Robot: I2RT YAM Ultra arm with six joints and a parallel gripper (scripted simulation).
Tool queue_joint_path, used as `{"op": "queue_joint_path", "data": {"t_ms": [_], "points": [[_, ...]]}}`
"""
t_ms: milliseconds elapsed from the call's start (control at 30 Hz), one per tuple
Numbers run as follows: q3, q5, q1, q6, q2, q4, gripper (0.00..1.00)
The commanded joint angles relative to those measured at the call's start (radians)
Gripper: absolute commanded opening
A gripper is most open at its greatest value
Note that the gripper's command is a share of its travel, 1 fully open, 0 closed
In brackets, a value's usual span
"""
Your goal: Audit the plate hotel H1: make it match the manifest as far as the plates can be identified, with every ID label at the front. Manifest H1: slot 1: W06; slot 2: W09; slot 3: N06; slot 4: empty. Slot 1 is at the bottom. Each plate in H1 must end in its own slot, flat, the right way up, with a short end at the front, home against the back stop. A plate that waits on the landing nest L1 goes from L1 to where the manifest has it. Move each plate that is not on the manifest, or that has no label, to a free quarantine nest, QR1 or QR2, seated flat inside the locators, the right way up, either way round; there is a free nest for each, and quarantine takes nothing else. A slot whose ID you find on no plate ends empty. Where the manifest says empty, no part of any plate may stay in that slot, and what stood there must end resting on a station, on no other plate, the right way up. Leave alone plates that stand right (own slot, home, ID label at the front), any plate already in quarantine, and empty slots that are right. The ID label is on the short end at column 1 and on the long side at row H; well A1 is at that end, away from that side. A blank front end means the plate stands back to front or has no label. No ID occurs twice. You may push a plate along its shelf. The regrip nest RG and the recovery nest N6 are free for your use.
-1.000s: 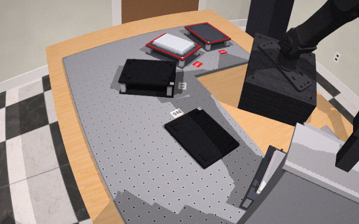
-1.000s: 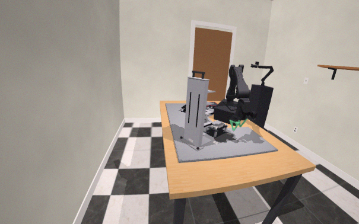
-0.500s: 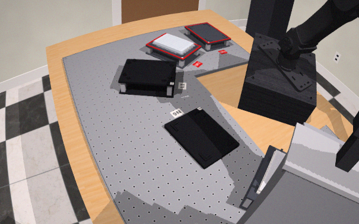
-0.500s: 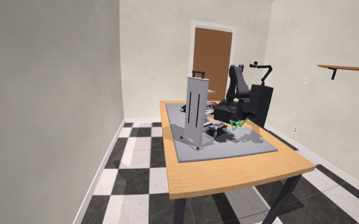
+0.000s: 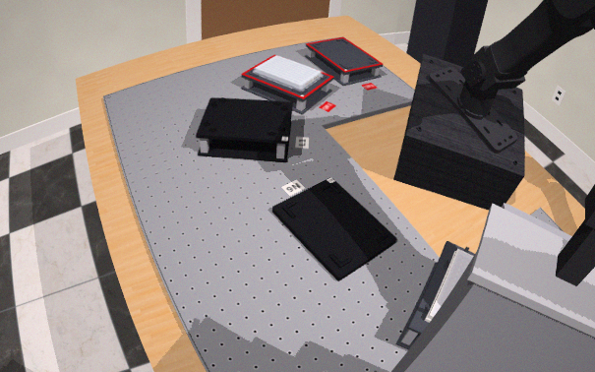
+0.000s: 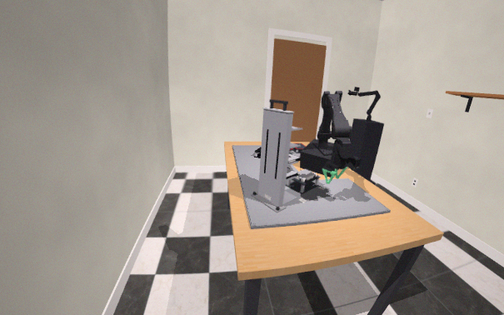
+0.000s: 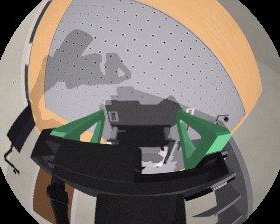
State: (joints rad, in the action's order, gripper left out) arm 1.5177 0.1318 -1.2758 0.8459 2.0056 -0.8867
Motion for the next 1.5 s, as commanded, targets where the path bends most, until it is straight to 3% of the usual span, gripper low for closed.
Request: {"op": "queue_joint_path", "data": {"t_ms": [0,633,1467], "points": [[0.001,-0.007,-0.001,0.002,-0.012,0.010,1.00],[0.000,-0.013,-0.002,0.005,-0.033,0.018,1.00],[0.093,-0.011,-0.022,-0.015,-0.086,-0.131,1.00]]}}
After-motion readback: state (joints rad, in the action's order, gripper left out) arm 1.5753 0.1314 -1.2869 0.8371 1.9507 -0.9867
